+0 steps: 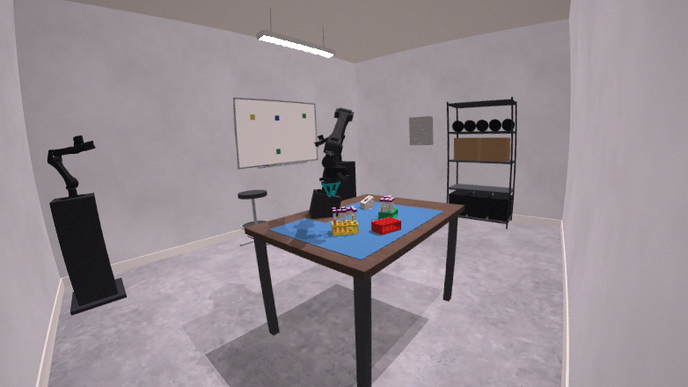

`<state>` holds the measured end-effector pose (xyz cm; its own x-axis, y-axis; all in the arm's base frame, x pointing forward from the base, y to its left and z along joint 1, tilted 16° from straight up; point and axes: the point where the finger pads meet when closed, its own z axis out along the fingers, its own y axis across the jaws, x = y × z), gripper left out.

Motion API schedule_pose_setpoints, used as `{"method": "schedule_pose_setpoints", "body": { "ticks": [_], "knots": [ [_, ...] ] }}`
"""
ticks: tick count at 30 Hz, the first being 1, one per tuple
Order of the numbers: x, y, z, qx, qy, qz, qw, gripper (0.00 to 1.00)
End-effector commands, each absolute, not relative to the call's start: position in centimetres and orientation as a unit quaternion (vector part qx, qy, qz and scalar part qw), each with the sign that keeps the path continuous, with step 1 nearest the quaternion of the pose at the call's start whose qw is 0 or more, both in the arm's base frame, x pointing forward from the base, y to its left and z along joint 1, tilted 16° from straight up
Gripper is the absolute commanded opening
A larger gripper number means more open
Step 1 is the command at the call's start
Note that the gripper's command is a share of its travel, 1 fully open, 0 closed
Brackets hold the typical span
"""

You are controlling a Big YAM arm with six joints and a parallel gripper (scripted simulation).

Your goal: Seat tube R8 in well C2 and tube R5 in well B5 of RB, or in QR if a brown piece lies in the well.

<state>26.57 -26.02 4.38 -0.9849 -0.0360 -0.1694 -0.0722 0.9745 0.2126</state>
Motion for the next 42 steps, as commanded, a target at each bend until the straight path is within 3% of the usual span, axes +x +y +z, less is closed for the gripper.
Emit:
{"method": "schedule_pose_setpoints", "body": {
  "ticks": [1, 42],
  "knots": [
    [26.9, -27.4, 6.3, -0.024, 0.991, 0.091, 0.099, 0.30],
    [28.7, -25.2, -0.4, -0.028, 0.990, 0.101, 0.093, 0.30]
  ]
}}
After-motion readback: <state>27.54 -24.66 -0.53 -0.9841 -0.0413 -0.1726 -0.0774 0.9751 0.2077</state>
